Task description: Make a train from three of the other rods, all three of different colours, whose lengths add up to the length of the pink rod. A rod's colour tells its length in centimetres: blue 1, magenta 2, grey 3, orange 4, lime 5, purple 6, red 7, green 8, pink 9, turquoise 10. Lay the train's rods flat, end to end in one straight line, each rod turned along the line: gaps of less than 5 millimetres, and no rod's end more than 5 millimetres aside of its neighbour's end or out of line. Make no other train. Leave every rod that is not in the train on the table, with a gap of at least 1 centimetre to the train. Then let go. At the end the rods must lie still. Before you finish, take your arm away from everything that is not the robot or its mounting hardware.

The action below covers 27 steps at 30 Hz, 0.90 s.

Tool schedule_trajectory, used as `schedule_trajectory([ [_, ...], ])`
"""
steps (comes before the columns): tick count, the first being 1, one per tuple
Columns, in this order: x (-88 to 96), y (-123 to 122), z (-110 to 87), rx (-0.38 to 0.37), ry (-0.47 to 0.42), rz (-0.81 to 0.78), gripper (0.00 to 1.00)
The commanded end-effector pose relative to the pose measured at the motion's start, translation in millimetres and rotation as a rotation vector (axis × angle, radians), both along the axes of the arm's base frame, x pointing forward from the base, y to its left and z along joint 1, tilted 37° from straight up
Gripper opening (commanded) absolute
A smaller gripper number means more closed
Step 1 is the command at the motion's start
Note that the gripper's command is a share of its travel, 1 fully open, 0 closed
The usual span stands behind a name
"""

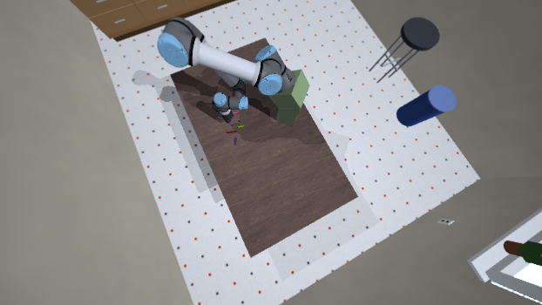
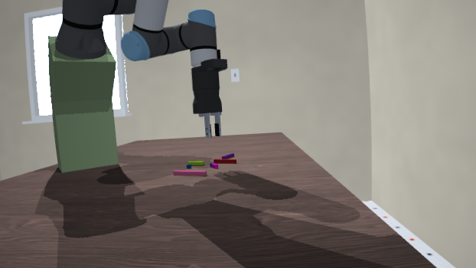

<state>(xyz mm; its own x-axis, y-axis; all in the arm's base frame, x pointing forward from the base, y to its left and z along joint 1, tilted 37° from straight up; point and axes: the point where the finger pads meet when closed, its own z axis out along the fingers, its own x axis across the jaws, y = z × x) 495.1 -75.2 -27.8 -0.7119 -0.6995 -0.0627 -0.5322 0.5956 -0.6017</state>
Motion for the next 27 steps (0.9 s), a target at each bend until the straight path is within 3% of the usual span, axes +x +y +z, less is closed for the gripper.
schedule_trajectory([
  [1,-1.9,1.6,3.3,0.000,0.000,0.000,0.54],
  [4,-2.1,1.9,3.7,0.000,0.000,0.000,0.54],
  [5,-2.1,1.9,3.7,0.000,0.000,0.000,1.00],
  [27,-2.1,2.0,3.6,0.001,-0.001,-0.001,1.00],
])
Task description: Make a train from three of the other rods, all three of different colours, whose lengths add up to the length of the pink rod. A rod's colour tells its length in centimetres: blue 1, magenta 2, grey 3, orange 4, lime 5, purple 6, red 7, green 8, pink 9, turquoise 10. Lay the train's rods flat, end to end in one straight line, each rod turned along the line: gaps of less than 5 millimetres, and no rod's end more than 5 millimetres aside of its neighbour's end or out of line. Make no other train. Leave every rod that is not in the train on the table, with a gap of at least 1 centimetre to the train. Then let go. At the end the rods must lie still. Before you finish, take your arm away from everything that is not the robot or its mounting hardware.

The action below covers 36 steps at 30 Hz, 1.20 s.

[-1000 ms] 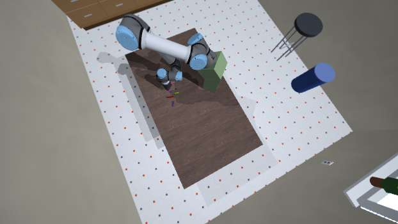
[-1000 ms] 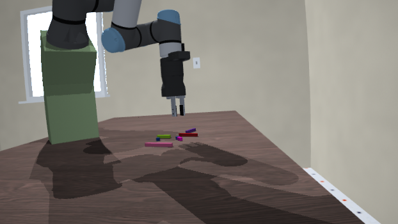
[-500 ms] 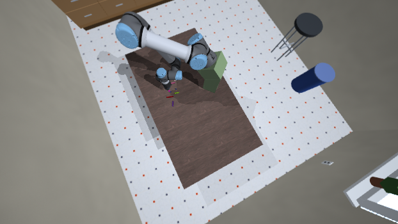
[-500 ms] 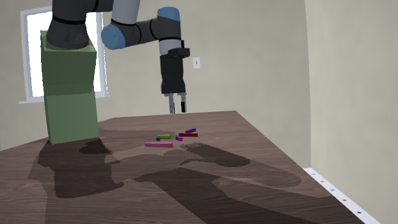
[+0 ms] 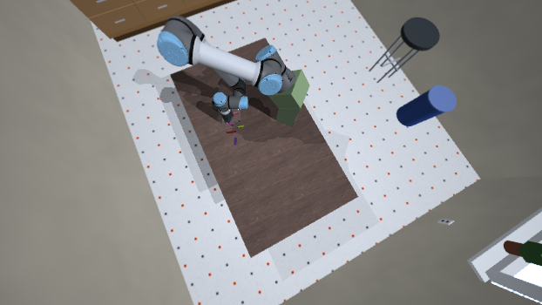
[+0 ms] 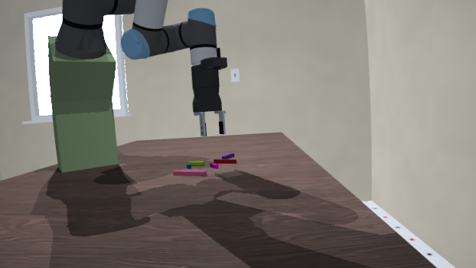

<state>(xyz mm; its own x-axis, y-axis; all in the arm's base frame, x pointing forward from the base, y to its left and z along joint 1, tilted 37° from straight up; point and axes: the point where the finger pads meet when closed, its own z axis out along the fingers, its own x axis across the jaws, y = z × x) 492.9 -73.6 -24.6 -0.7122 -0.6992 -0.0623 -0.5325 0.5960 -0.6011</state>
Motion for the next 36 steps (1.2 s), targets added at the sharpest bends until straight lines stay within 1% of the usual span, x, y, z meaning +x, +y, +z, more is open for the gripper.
schedule_trajectory([
  [1,0.3,0.4,0.3,0.001,-0.002,-0.002,1.00],
  [10,2.3,4.5,-2.6,0.023,-0.019,-0.038,1.00],
  [15,5.8,11.9,-7.9,0.062,-0.049,-0.103,1.00],
  [21,11.4,26.6,-17.8,0.132,-0.104,-0.222,1.00],
  [23,11.4,26.6,-17.8,0.132,-0.104,-0.222,1.00],
  [36,22.1,75.7,-47.5,0.323,-0.268,-0.559,1.00],
])
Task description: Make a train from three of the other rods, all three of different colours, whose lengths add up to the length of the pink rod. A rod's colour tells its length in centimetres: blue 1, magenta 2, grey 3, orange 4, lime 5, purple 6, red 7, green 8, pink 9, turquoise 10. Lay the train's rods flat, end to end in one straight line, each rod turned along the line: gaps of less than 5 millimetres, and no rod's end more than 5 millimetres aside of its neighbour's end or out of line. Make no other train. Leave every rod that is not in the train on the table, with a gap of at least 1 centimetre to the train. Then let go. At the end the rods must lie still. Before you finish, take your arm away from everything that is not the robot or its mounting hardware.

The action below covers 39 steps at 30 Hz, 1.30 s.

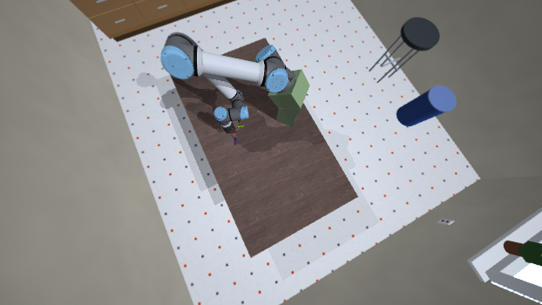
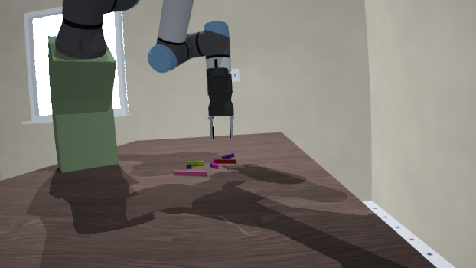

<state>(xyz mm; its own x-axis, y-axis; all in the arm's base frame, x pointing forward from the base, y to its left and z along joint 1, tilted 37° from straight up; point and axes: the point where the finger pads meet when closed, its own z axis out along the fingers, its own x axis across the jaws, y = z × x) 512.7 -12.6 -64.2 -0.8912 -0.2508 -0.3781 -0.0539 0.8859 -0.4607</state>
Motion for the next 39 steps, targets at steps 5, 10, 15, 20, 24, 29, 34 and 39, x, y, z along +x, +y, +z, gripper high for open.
schedule_trajectory([
  [5,3.7,27.0,-14.7,0.092,-0.083,-0.165,1.00],
  [10,5.0,45.3,-24.6,0.150,-0.137,-0.271,1.00],
  [15,5.4,59.1,-31.8,0.192,-0.177,-0.347,1.00],
  [20,5.5,66.0,-35.4,0.213,-0.197,-0.384,1.00],
  [24,5.6,68.8,-36.8,0.221,-0.205,-0.399,1.00],
  [29,5.6,70.1,-37.5,0.225,-0.209,-0.406,1.00],
  [34,5.6,70.2,-37.5,0.225,-0.209,-0.406,0.54],
  [39,5.6,70.2,-37.5,0.225,-0.209,-0.406,0.54],
])
